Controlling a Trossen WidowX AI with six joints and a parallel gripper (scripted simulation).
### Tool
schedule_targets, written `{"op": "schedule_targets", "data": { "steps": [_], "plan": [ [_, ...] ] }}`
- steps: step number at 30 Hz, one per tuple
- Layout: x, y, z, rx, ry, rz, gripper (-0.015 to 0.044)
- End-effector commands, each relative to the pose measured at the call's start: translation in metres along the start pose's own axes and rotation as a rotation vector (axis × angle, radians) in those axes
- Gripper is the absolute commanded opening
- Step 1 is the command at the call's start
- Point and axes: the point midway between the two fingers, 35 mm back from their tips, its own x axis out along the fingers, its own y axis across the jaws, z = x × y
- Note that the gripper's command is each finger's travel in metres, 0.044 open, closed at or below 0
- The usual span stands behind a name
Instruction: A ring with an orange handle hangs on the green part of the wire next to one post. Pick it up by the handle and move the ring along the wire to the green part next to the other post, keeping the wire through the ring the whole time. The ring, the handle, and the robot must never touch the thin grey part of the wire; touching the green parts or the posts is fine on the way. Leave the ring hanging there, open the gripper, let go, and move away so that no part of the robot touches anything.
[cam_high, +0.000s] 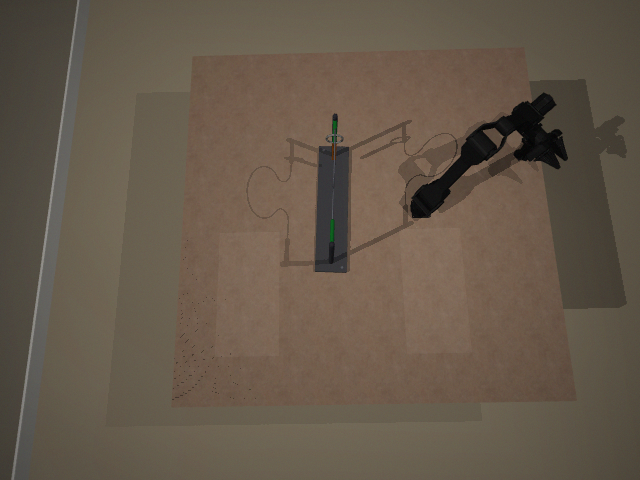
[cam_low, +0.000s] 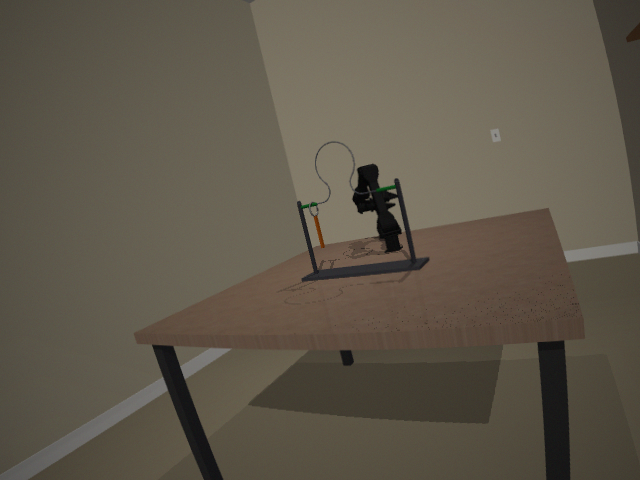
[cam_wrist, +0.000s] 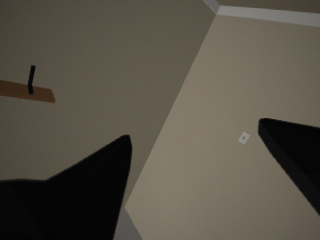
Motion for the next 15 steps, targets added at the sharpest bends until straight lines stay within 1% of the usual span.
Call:
{"op": "schedule_targets", "data": {
  "steps": [1, 4, 9, 15],
  "plan": [
    [-0.001, -0.001, 0.0, 0.004, -0.001, -0.005, 0.0374],
    [-0.011, -0.009, 0.005, 0.064, -0.019, -0.073, 0.0295],
    [-0.053, -0.04, 0.024, 0.276, -0.11, -0.328, 0.0164],
    [-0.119, -0.07, 0.046, 0.509, -0.284, -0.649, 0.016]
  ]
}}
